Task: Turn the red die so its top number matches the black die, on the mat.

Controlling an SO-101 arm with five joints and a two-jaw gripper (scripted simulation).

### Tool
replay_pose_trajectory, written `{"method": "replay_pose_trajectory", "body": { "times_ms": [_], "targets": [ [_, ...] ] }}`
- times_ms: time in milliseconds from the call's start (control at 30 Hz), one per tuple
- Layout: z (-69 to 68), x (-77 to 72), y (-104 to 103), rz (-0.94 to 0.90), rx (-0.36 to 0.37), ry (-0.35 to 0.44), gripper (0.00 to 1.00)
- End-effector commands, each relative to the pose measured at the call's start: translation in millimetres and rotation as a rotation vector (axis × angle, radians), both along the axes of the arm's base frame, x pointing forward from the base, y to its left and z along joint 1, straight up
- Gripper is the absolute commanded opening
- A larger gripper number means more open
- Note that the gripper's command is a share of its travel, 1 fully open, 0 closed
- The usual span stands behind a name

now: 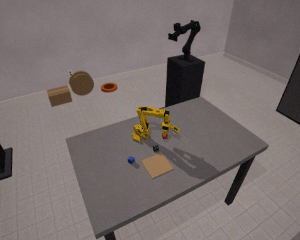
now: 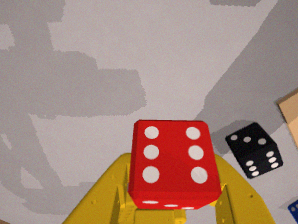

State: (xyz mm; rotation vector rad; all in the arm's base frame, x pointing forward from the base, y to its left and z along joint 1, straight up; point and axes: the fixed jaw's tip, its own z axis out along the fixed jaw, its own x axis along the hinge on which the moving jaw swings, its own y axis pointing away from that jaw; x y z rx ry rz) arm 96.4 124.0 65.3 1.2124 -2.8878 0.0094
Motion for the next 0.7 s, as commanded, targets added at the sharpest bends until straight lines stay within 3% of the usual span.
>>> {"method": "replay_pose_trajectory", "body": {
  "times_ms": [0, 467, 667],
  "targets": [
    [15.1, 7.7, 10, -0.005, 0.093, -0.077, 0.00],
    [15.9, 38.1, -10, -0.153, 0.215, -0.235, 0.00],
    [17.0, 56.6, -28, -0.252, 0.275, -0.362, 0.00]
  ]
}}
